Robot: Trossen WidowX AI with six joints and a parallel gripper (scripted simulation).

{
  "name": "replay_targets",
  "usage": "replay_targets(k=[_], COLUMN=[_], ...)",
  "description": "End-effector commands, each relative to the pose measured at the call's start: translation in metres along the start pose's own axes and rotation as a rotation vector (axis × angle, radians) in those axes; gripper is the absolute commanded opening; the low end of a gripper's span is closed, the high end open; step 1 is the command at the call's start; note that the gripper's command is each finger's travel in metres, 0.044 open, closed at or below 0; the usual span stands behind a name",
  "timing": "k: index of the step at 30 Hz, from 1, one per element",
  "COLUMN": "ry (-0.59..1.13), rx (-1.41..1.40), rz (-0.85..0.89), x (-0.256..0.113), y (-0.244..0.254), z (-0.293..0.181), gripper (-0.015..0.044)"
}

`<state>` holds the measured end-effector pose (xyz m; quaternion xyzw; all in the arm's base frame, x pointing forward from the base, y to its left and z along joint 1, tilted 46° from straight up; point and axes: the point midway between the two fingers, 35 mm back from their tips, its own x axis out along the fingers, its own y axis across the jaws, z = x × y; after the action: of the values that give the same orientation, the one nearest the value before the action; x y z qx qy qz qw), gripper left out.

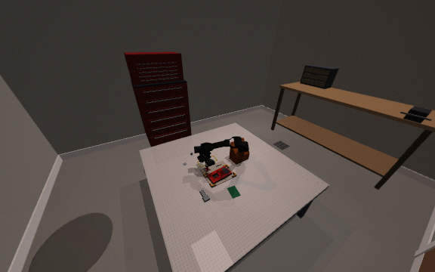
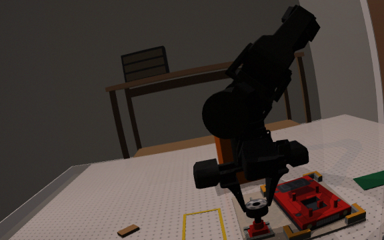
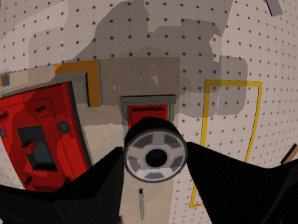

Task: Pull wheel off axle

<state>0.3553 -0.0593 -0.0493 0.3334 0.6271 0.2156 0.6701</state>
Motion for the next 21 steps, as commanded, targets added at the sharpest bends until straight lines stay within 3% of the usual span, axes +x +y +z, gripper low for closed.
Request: replay_targets(k=[1,21], ry=[-0.009,-0.010], rx=[-0.008,-0.006], rz=[-0.006,-0.005], x=[-0.0055,-0.0121], y=[0.0002,0.0002], z=[0.0020,0.0017], gripper=[0.0000,0.0000])
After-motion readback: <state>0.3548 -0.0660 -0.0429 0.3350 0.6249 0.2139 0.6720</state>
